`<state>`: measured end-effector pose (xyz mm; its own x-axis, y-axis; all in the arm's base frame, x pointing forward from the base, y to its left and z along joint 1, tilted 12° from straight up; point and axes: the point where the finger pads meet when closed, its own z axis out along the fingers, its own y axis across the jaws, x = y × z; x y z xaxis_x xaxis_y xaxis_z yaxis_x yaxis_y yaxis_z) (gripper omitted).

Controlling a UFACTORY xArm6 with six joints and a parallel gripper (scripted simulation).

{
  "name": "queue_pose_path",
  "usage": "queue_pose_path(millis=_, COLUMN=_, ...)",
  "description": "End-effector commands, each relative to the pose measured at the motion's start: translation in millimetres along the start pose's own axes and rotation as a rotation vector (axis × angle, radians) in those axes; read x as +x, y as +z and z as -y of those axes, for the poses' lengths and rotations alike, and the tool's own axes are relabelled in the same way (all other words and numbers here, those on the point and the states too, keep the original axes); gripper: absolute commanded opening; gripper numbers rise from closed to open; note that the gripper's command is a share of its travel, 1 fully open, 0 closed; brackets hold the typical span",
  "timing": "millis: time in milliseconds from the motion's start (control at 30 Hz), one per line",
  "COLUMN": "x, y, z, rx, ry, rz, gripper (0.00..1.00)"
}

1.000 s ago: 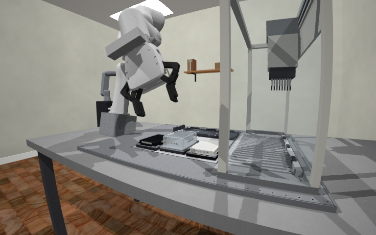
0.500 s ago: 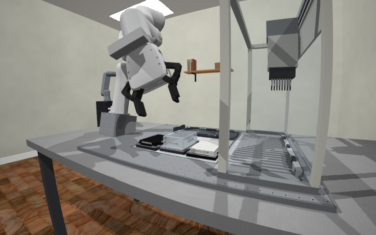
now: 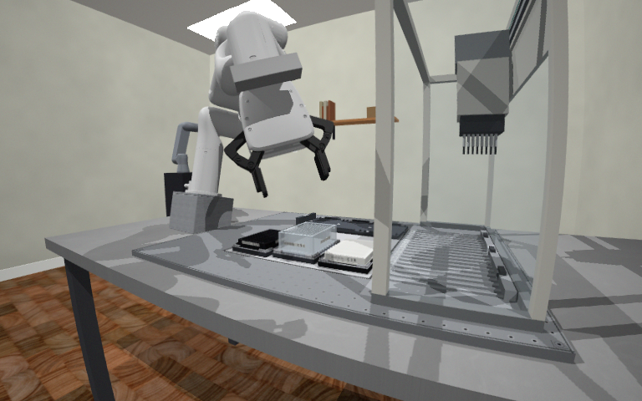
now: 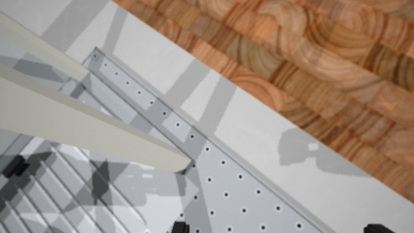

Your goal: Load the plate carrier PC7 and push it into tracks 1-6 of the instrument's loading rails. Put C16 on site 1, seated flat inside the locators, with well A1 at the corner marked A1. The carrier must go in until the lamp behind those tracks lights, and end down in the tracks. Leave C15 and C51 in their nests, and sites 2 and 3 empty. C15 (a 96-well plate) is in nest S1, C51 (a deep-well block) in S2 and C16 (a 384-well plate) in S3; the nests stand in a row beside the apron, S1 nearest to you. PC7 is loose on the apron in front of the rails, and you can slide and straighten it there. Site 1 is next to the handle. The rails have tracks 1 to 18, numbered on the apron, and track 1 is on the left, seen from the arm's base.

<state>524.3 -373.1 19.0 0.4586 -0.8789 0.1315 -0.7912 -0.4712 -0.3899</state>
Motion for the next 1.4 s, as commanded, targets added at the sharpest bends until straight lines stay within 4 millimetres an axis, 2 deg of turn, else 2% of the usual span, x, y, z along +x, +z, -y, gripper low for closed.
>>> queue_pose_path(millis=0, x=-6, y=2, z=15, rx=0.008, ry=-0.130, rz=0.015, gripper=1.00)
queue_pose_path(millis=367, x=-21, y=7, z=36, rx=0.009, ry=-0.484, rz=0.072, gripper=1.00)
queue_pose_path(millis=467, x=-21, y=7, z=36, rx=0.009, ry=-0.503, rz=0.075, gripper=1.00)
queue_pose_path(millis=600, x=-33, y=11, z=51, rx=0.012, ry=-0.635, rz=0.097, gripper=1.00)
queue_pose_path(millis=700, x=-33, y=11, z=51, rx=0.015, ry=-0.733, rz=0.113, gripper=1.00)
queue_pose_path(millis=933, x=-46, y=14, z=65, rx=0.026, ry=-0.954, rz=0.151, gripper=1.00)
queue_pose_path(millis=1033, x=-46, y=14, z=65, rx=0.027, ry=-0.972, rz=0.154, gripper=1.00)
queue_pose_path(millis=1167, x=-58, y=17, z=78, rx=0.036, ry=-1.103, rz=0.177, gripper=1.00)
queue_pose_path(millis=1367, x=-65, y=18, z=84, rx=0.052, ry=-1.299, rz=0.212, gripper=1.00)
